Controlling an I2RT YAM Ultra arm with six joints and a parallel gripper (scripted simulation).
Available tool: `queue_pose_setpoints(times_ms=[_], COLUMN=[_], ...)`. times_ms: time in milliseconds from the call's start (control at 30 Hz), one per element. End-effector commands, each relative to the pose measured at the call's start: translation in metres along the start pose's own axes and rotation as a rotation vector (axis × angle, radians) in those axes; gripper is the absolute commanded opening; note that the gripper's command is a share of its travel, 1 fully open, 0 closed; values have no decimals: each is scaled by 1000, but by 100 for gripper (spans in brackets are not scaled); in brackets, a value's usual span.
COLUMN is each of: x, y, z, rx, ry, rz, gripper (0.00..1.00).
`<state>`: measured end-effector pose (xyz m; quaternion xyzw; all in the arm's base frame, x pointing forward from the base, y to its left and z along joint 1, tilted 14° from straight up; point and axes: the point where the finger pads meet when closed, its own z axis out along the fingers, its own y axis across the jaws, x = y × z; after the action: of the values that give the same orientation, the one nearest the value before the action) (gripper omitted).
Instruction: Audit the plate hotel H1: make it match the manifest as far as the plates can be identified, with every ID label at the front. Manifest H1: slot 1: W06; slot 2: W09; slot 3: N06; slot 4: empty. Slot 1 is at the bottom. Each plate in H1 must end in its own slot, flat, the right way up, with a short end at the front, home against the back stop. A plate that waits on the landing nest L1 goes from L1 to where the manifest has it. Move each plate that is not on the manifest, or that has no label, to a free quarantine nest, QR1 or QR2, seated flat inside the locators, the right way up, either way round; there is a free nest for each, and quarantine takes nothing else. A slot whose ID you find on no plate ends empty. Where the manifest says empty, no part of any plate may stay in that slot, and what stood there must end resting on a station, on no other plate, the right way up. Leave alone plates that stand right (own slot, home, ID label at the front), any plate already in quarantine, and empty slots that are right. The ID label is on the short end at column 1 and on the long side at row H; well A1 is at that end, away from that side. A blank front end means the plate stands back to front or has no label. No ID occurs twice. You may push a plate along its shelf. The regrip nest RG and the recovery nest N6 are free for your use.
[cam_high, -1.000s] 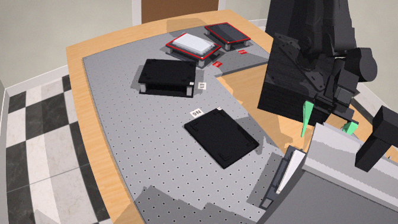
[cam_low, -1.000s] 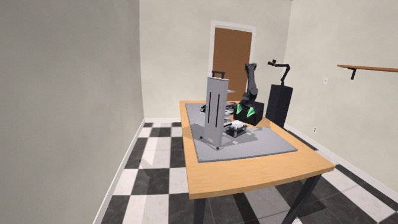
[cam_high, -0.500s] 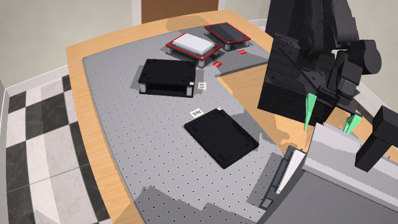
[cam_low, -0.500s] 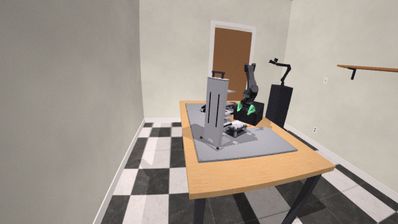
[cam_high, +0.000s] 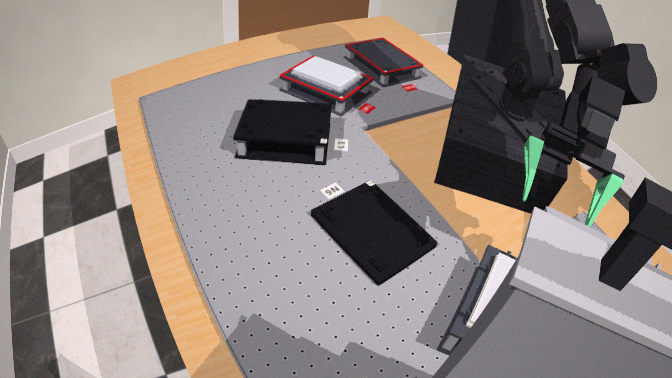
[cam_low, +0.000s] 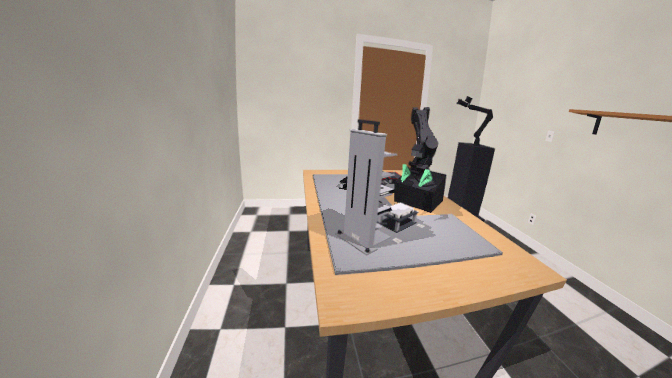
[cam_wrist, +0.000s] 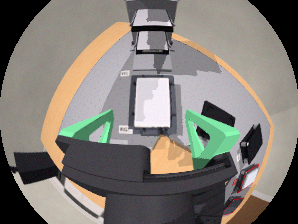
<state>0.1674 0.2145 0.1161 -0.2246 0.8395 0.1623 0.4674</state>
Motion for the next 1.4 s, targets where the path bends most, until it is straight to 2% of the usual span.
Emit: queue_pose_setpoints(times_ms=[0, 633, 700, 733, 767, 933, 1367], x=[-17, -49, -50, -45, -45, -47, -56], y=[0, -1, -2, 0, 5, 13, 56], z=[-12, -45, -46, -39, -38, -35, -24], rx=[5, 4, 9, 20, 2, -19, -134], ry=[-18, -17, -18, 17, 31, 56, 167], rz=[11, 12, 15, -34, -53, -110, -371], gripper=[100, 100, 100, 100, 100, 100, 100])
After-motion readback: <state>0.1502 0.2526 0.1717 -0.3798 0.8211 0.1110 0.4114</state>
